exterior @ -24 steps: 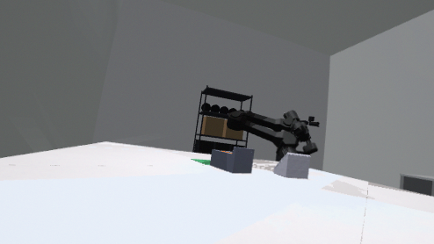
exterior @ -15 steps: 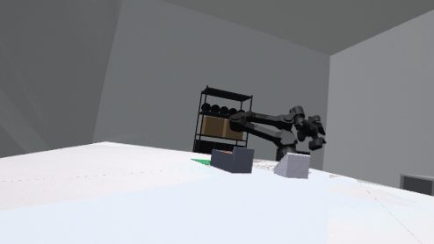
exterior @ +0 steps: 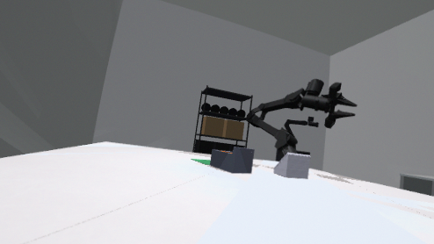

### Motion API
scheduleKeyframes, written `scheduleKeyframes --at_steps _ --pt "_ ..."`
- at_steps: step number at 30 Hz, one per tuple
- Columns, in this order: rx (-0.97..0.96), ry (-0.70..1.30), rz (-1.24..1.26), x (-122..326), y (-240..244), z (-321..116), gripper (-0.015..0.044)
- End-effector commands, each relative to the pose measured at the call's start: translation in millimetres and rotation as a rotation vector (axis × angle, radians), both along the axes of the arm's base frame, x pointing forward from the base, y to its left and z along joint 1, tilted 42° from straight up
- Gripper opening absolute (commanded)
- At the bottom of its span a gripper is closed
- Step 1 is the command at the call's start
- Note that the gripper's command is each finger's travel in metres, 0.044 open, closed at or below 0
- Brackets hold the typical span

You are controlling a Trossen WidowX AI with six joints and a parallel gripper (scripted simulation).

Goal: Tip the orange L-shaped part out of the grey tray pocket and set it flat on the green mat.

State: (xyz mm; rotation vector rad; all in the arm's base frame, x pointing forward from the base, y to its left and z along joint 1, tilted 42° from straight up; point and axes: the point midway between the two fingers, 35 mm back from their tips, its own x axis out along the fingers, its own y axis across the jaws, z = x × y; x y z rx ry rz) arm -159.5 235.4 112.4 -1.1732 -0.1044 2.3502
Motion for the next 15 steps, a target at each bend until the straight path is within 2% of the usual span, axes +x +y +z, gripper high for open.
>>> scheduleKeyframes --at_steps 1,8,15 --pt "-0.179 -0.055 -0.355 58.0 27.5 -17.3 0.018" --pt "-0.456 -0.124 -0.96 167.0 36.3 -37.6 0.018" --pt "-0.747 -0.203 -1.626 277.1 -4.6 -47.7 0.018"
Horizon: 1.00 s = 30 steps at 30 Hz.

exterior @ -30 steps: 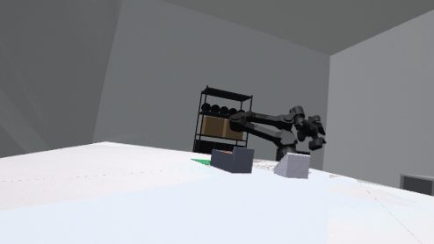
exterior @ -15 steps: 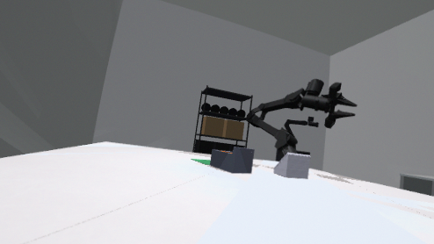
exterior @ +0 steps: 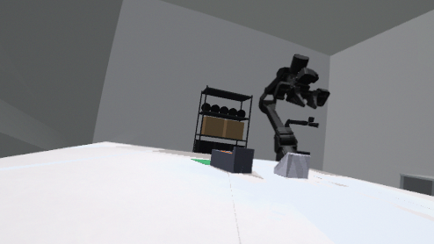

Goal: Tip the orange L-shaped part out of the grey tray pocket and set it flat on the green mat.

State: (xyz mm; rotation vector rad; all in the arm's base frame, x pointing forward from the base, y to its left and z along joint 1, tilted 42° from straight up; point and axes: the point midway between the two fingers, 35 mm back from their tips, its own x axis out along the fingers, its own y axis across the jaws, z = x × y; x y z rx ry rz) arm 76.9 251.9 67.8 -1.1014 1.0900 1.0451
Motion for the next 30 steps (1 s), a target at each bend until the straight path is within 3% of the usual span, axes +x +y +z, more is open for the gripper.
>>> scheduleKeyframes --at_steps 1,11,18,26,30 --pt "-0.167 -0.055 -0.352 55.2 -31.0 -3.1 0.018" --pt "-0.612 -0.234 -1.137 156.5 -149.0 11.9 0.018" --pt "-0.62 -0.238 -1.149 158.1 -152.7 10.8 0.018" --pt "-0.621 -0.24 -1.15 159.3 -199.0 -41.3 0.018" --pt "-0.621 -0.241 -1.15 159.0 -200.6 -42.9 0.018"
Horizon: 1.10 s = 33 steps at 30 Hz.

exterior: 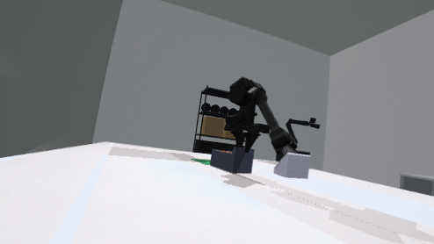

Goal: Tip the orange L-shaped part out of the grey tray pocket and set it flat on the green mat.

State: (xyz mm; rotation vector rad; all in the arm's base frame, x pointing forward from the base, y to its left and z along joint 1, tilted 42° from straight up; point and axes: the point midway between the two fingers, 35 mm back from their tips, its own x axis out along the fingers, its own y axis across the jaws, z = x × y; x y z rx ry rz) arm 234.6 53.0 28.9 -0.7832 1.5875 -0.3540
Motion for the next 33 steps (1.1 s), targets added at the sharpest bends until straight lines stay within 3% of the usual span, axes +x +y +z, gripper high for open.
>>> scheduleKeyframes --at_steps 1,33 --pt "0.0 -0.008 0.013 1.3 -1.7 -4.1 0.018" --pt "-0.001 -0.009 0.013 1.9 -25.8 -31.0 0.018"
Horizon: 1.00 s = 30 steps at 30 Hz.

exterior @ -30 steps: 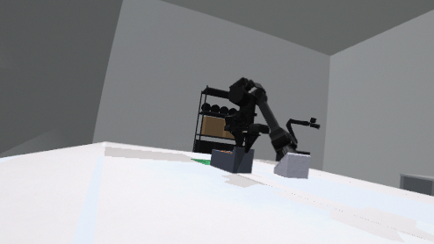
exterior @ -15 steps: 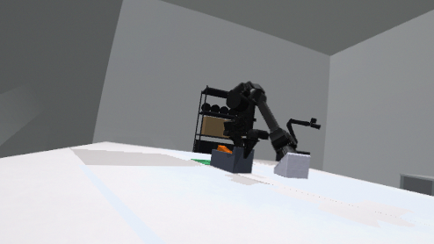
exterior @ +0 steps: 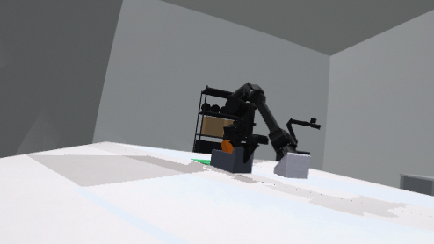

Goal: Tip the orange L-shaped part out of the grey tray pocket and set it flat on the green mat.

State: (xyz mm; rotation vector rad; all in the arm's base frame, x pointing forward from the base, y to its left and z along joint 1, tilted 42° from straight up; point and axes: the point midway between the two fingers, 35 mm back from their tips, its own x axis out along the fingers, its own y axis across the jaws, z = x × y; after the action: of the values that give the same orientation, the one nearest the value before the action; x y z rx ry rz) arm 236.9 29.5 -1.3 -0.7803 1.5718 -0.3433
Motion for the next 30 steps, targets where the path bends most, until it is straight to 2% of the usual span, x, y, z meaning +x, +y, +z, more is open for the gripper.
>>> scheduleKeyframes --at_steps 1,18,30 --pt "-0.01 0.004 0.003 -0.5 -2.4 -0.7 0.018" --pt "-0.001 0.001 0.001 -0.5 0.4 -0.5 0.018" --pt "-0.008 0.004 0.003 -1.9 23.5 11.3 0.018"
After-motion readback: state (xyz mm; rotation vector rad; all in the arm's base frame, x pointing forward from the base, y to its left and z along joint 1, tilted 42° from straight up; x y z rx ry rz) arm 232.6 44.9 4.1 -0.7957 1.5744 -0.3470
